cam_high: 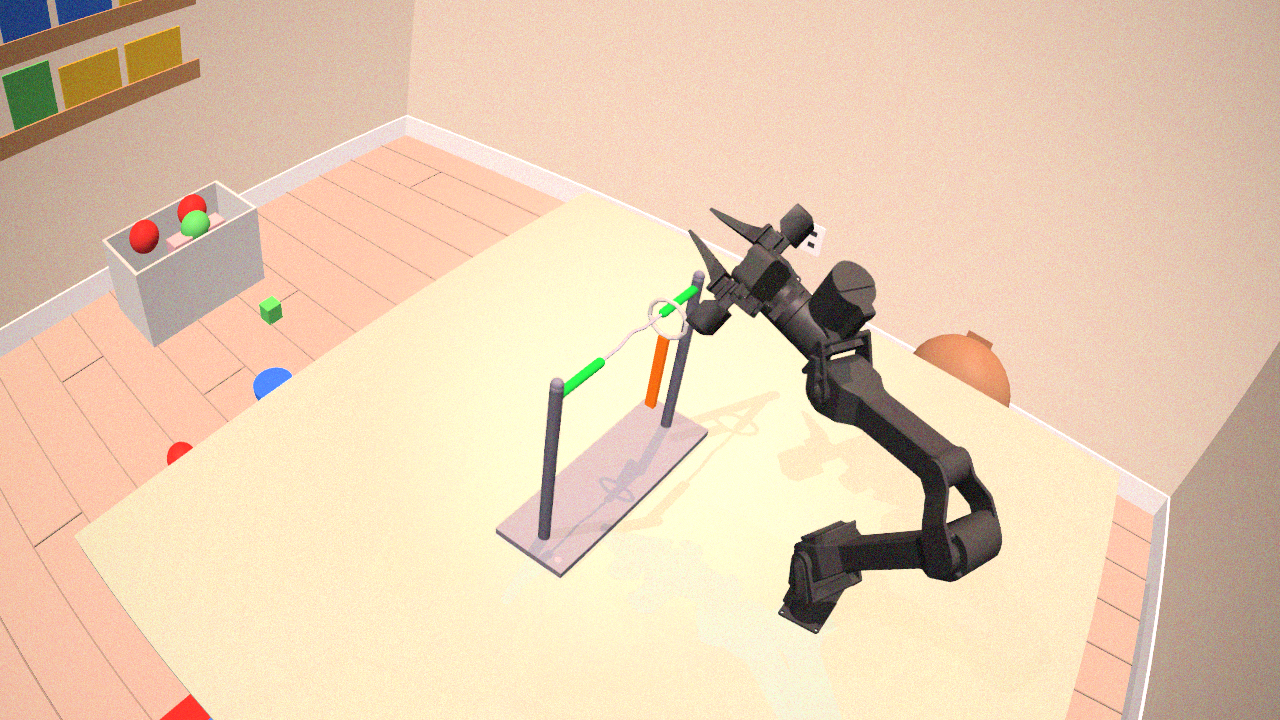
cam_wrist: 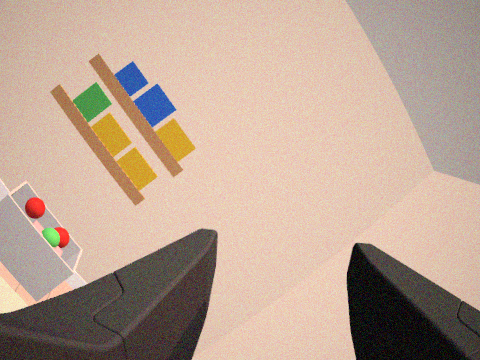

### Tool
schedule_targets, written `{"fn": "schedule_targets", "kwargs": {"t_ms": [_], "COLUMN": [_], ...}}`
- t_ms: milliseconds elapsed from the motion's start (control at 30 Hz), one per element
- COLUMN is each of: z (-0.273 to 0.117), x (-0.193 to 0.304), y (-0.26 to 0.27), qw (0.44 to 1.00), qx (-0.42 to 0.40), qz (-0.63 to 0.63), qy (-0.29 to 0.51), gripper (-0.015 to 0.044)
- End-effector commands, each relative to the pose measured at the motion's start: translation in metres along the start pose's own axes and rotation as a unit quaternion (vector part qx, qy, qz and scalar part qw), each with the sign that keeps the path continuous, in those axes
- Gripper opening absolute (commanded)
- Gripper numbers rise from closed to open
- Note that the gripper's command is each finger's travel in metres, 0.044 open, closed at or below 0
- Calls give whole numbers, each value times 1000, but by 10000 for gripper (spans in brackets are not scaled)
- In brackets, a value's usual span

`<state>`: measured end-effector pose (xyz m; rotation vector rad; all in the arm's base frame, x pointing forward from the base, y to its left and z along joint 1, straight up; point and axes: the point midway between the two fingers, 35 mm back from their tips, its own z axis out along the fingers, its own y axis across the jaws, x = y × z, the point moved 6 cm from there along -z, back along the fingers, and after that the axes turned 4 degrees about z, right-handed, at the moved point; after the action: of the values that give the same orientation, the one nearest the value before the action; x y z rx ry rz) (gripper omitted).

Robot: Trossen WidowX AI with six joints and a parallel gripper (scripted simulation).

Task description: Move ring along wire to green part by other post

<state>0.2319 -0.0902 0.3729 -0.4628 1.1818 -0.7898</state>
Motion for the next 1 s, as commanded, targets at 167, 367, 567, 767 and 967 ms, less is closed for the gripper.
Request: {"fn": "schedule_targets", "kwargs": {"t_ms": [167, 367, 567, 767, 967], "z": [-49, -94, -142, -163, -162], "x": [102, 143, 160, 161, 161], "y": [55, 94, 135, 153, 153], "qw": [975, 936, 885, 858, 858], "qx": [-73, -107, -133, -140, -140], "qz": [164, 274, 380, 426, 426], "qy": [132, 192, 235, 249, 249], "gripper": [160, 160, 160, 160, 160]}}
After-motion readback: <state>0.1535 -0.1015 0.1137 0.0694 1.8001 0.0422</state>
